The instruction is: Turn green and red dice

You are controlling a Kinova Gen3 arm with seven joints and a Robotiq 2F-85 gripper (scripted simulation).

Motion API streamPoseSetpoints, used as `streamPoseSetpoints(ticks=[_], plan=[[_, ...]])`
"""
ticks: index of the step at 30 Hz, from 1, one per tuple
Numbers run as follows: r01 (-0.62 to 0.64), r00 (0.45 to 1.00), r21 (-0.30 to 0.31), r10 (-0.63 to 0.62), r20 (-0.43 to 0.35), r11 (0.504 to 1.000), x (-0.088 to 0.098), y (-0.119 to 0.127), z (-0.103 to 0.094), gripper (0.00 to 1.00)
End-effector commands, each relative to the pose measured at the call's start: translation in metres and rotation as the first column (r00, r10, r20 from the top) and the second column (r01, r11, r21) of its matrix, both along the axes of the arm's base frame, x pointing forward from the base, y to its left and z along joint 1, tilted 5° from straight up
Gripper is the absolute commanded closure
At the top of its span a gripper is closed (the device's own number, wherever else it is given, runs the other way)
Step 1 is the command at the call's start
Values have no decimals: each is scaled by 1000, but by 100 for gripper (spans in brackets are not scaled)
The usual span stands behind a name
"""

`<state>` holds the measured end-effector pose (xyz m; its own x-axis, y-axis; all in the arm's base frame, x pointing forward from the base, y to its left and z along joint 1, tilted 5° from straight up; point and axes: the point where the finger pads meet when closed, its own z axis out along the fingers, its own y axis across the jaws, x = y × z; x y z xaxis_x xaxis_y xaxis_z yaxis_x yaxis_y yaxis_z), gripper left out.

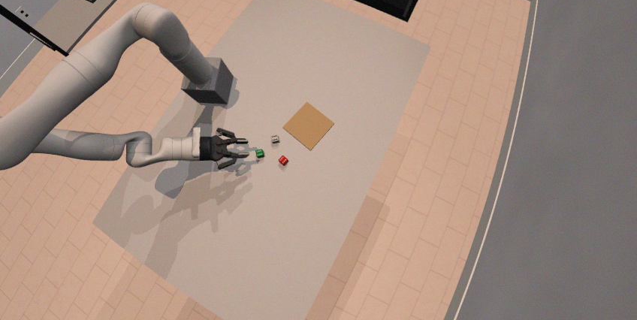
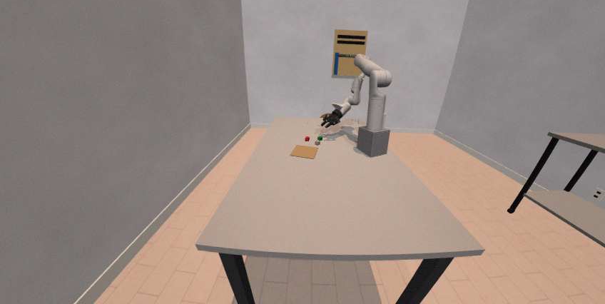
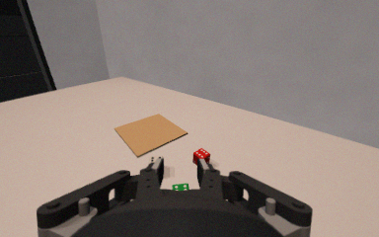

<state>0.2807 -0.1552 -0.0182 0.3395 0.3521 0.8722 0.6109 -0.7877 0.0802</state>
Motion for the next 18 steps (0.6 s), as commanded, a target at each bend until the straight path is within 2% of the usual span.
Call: streamPoseSetpoints(ticks=[1, 18], plan=[[0, 1000, -9, 0, 0, 1000, 0, -3, 2, 59], [3, 999, -33, -4, -37, 999, 1, -2, 2, 59]])
